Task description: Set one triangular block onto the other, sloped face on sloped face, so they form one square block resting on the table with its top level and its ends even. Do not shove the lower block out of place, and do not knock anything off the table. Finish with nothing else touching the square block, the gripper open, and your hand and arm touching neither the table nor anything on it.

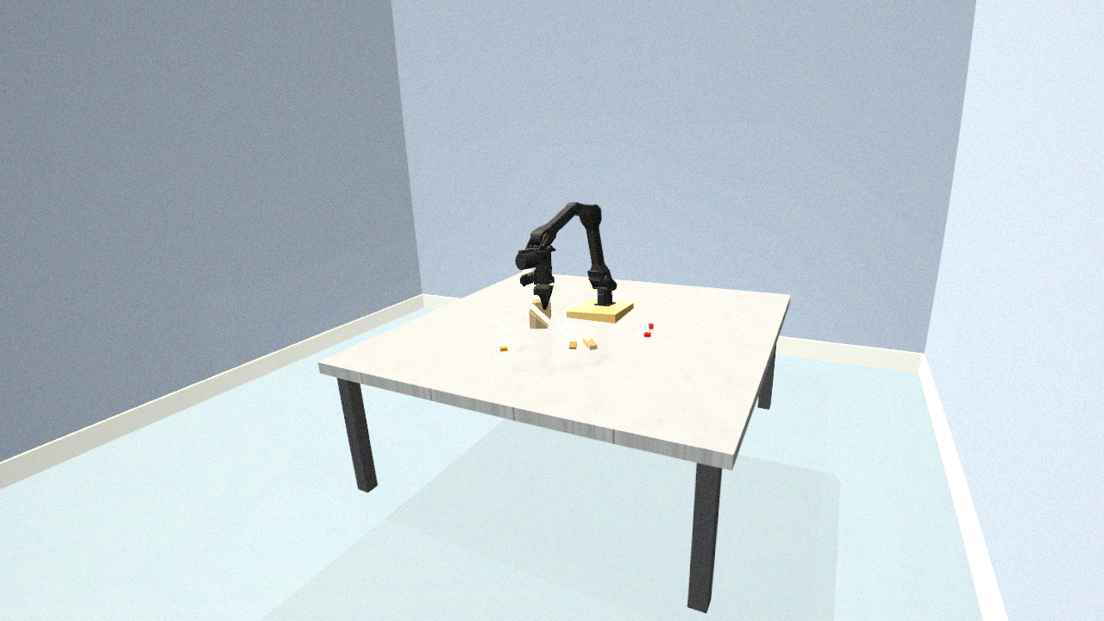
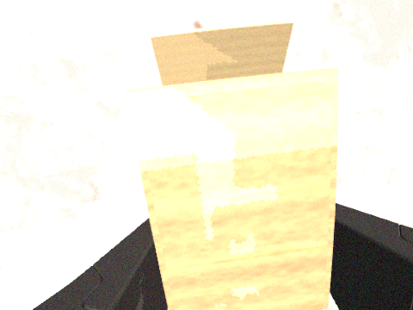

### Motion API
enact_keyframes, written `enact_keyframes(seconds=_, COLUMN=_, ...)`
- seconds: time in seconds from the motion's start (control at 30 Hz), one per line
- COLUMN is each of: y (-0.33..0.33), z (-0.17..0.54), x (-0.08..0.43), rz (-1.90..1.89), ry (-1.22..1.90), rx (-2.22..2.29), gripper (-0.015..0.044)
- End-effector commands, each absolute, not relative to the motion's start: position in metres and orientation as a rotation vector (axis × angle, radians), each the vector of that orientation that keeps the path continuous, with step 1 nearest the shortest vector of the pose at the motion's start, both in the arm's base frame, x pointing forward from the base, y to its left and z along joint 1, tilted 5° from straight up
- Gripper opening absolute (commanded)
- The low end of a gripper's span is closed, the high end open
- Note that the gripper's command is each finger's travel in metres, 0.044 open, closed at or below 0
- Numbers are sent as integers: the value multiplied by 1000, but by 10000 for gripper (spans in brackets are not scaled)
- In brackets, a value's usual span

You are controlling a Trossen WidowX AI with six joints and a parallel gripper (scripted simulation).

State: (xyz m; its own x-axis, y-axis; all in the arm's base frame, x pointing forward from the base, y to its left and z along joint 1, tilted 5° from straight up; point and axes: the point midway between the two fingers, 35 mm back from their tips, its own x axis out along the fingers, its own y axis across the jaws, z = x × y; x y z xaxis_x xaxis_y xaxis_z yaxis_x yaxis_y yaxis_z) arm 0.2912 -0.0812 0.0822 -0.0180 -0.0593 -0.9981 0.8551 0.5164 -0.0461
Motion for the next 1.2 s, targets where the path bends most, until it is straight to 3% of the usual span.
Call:
enact_keyframes(seconds=0.0, y=-86, z=71, x=290, rz=-852, ry=1422, rx=741, gripper=0)
enact_keyframes(seconds=1.17, y=-85, z=69, x=288, rz=-851, ry=1433, rx=739, gripper=0)
